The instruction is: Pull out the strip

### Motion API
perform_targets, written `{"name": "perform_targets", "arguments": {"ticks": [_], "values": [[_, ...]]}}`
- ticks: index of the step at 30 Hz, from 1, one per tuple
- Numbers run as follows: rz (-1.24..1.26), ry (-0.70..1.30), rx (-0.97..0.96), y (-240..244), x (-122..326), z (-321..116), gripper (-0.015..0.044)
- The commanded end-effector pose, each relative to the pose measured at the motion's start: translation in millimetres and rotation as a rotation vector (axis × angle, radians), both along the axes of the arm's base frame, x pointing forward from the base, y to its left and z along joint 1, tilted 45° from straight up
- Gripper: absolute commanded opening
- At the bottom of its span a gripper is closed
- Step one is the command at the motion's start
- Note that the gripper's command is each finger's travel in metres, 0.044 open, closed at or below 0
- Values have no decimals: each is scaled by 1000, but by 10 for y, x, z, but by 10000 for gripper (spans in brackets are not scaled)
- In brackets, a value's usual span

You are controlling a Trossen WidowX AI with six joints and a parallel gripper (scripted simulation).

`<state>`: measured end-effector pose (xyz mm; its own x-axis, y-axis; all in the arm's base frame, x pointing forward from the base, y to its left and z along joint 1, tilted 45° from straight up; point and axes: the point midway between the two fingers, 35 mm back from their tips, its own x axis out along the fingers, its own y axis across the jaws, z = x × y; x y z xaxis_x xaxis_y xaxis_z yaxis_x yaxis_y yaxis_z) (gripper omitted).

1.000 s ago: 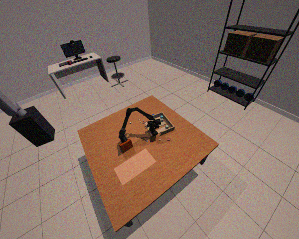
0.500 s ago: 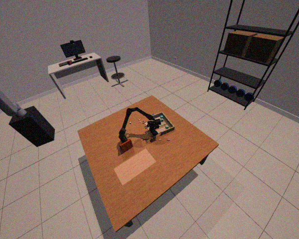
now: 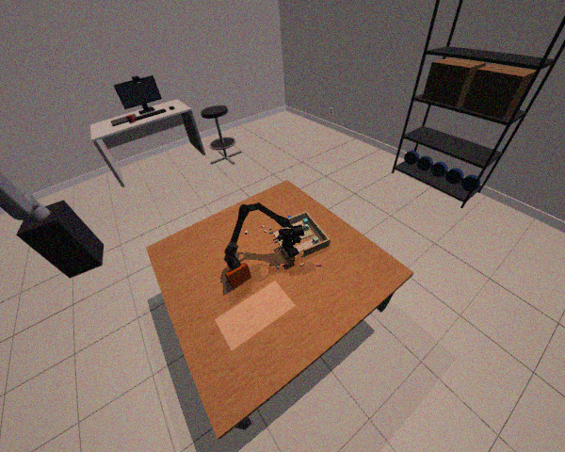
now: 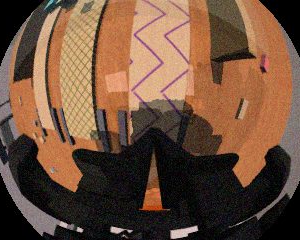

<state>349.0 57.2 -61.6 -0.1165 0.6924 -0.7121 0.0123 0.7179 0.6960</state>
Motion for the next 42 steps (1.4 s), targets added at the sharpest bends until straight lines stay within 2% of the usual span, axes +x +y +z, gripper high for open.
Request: {"name": "perform_targets", "arguments": {"ticks": [1,42], "values": [[-4,8,4,10,-8,-15,0],[-4,8,4,33,-7,-40,0]]}}
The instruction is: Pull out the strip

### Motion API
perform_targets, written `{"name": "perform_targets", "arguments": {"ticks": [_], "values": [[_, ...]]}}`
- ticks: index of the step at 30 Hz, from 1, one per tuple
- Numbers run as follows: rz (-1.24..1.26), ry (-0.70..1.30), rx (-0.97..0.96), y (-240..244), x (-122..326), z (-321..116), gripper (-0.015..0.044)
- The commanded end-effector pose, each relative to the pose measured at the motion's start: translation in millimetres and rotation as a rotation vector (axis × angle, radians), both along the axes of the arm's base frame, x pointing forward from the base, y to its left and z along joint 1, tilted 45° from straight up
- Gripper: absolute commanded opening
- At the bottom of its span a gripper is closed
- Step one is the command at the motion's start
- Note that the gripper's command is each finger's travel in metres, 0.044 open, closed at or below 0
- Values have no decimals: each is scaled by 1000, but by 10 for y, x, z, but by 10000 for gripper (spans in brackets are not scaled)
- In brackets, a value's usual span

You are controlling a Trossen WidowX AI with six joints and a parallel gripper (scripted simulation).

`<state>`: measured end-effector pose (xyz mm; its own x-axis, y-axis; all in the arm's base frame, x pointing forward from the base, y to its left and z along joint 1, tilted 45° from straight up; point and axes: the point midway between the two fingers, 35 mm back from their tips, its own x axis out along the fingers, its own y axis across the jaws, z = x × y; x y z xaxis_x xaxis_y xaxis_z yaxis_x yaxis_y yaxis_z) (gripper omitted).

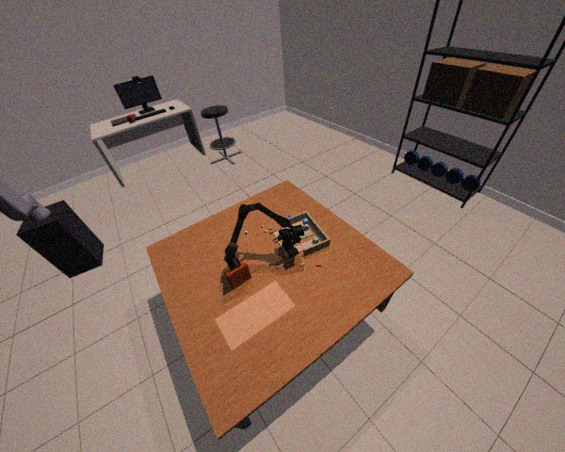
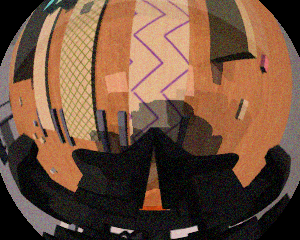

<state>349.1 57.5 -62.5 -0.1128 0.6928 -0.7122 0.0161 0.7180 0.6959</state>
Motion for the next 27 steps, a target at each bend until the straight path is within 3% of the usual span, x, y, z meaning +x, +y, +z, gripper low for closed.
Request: {"name": "perform_targets", "arguments": {"ticks": [1,27], "values": [[1,7,4,31,-9,-32,0],[1,8,4,31,-163,-31,0]]}}
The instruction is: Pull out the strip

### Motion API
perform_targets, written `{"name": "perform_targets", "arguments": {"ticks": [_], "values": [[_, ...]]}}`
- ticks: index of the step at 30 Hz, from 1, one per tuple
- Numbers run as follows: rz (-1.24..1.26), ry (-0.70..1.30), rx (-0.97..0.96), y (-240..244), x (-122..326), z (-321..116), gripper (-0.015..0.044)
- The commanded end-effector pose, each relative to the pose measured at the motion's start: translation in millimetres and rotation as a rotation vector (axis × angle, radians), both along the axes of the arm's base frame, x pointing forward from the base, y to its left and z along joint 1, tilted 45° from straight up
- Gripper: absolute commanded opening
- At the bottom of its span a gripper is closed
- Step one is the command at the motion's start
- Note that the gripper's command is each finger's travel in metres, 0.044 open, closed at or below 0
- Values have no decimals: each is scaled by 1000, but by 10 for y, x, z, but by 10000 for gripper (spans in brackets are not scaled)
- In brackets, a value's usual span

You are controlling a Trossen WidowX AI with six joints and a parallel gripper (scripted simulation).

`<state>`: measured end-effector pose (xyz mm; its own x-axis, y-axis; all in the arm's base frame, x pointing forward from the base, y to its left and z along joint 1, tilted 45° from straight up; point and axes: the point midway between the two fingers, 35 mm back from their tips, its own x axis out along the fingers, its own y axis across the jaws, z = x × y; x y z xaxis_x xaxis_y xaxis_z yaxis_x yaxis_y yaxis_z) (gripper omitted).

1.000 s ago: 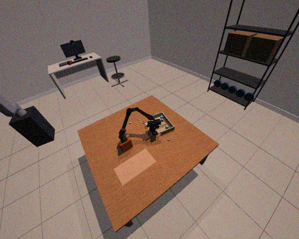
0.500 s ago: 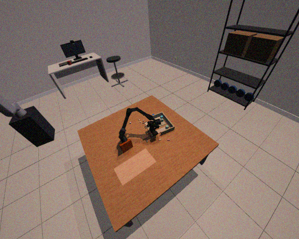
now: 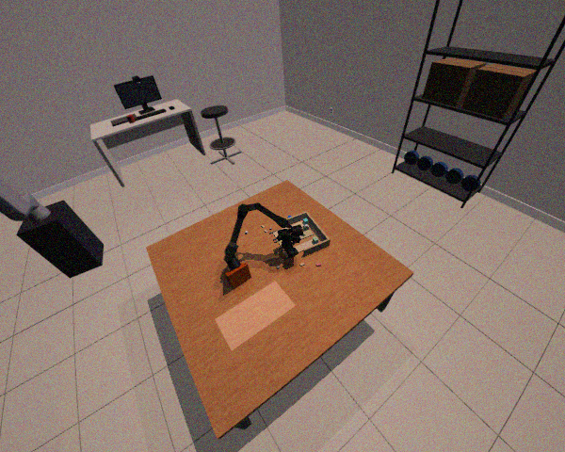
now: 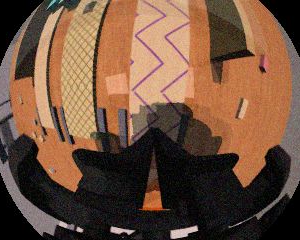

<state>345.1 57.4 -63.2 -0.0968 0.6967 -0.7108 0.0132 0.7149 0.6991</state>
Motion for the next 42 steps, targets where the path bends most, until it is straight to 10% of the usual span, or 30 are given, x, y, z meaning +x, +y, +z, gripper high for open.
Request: {"name": "perform_targets", "arguments": {"ticks": [1,42], "values": [[10,22,0,30,-137,-23,0],[10,26,0,-4,-735,32,0]]}}
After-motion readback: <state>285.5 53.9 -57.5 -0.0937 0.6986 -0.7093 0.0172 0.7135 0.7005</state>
